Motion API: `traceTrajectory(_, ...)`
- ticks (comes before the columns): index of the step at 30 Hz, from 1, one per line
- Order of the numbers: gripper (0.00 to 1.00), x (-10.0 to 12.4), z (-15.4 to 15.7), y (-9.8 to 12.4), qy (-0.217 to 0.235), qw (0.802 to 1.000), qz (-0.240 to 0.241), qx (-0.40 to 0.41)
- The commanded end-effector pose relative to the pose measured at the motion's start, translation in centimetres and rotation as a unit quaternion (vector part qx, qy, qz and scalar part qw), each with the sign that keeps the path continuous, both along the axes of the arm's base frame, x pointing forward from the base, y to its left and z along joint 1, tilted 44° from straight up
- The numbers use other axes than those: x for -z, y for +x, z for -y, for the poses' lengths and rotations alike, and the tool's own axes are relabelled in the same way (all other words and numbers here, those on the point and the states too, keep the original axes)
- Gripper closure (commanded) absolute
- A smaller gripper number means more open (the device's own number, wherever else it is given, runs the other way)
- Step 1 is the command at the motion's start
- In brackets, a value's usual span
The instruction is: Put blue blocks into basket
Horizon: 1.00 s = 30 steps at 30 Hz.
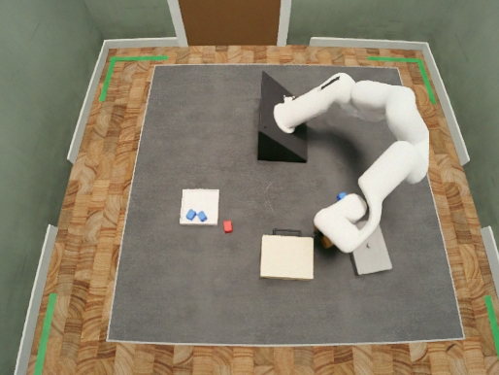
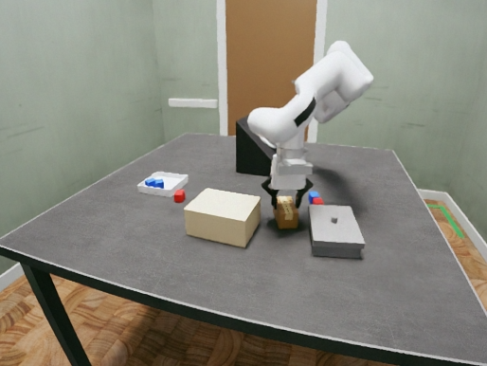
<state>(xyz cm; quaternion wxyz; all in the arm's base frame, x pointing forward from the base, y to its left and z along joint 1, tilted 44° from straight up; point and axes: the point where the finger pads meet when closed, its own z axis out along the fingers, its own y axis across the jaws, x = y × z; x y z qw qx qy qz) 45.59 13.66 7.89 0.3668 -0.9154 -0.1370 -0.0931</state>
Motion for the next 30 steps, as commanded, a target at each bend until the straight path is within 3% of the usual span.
traceTrajectory(1,0.27,-0.9,0.9,0.0,0.000,1.000,0.001,0.000)
traceTrajectory(14,0.27,-5.4,5.3,-0.5,0.000,1.000,0.001,0.000)
traceTrajectory(30,0.27,-8.6,8.4,-0.8,0.000,1.000,0.001,0.000)
